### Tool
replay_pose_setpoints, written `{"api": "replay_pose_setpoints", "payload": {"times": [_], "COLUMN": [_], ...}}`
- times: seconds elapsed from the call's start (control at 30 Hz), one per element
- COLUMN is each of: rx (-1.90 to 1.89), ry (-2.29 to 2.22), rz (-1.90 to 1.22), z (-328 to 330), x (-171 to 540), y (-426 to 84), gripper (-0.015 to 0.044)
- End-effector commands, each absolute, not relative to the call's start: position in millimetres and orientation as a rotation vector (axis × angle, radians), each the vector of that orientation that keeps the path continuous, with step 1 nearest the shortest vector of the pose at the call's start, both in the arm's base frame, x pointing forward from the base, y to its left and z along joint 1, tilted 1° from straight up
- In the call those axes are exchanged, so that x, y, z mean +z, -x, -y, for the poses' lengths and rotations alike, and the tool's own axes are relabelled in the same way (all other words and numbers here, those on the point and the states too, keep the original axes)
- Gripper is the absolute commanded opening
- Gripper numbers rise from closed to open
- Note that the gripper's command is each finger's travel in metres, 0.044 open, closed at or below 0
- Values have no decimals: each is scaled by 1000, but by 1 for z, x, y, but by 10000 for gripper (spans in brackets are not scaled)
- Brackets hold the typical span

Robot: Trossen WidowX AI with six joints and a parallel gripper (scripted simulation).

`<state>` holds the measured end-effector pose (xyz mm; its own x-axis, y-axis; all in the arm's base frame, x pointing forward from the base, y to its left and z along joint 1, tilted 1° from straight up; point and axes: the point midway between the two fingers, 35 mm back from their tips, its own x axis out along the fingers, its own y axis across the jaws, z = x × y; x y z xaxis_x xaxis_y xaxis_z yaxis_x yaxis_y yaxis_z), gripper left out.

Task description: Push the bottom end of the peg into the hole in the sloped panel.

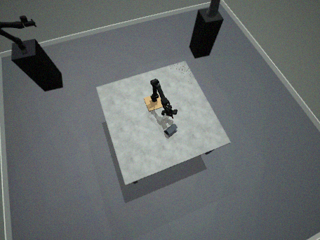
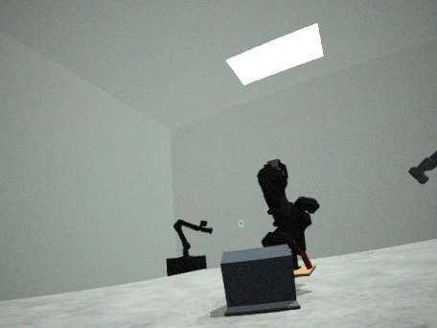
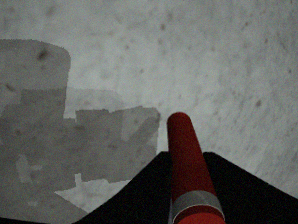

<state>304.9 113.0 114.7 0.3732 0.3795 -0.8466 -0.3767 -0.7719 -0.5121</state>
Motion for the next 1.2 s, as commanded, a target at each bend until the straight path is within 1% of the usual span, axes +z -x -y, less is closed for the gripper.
{"api": "replay_pose_setpoints", "payload": {"times": [0.0,1.17], "rx": [1440,1222], "ry": [1981,2100], "rz": [27,179], "z": [-110,-78], "x": [114,109], "y": [-305,-318], "gripper": [0,0]}}
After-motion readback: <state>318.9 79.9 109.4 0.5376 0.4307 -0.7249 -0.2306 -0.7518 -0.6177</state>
